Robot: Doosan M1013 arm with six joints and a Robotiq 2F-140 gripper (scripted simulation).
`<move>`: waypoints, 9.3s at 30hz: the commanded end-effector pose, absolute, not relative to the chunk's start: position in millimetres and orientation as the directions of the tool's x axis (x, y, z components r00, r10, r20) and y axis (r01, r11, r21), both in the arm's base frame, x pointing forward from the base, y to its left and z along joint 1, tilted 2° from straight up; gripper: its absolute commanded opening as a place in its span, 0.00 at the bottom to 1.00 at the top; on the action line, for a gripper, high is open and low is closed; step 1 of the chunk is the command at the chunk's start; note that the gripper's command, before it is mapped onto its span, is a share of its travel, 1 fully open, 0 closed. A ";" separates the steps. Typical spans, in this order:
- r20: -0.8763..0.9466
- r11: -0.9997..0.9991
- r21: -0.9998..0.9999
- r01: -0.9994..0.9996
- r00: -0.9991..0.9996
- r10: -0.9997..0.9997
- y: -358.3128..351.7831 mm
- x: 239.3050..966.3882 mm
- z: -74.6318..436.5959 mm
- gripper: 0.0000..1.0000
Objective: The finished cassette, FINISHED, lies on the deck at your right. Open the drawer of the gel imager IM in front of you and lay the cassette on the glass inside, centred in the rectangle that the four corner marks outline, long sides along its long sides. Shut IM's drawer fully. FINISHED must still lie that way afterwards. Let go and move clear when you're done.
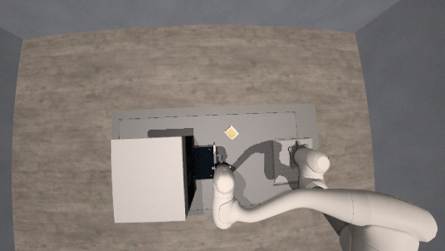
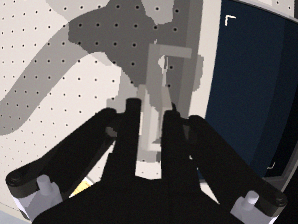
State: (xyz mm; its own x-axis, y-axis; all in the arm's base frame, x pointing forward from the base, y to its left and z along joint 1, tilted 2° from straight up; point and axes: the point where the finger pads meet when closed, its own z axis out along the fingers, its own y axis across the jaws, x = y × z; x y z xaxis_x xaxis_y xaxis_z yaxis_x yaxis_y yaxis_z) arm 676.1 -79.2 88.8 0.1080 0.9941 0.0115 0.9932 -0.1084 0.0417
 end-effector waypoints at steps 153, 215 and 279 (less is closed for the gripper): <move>0.030 -0.572 0.031 0.820 0.571 0.820 -65.2 569.9 199.1 1.00; 0.035 -0.910 -0.024 -0.413 0.910 -0.414 -139.7 563.8 176.6 0.68; 0.018 -0.570 -0.039 -0.820 0.570 -0.821 -295.4 548.2 94.3 0.68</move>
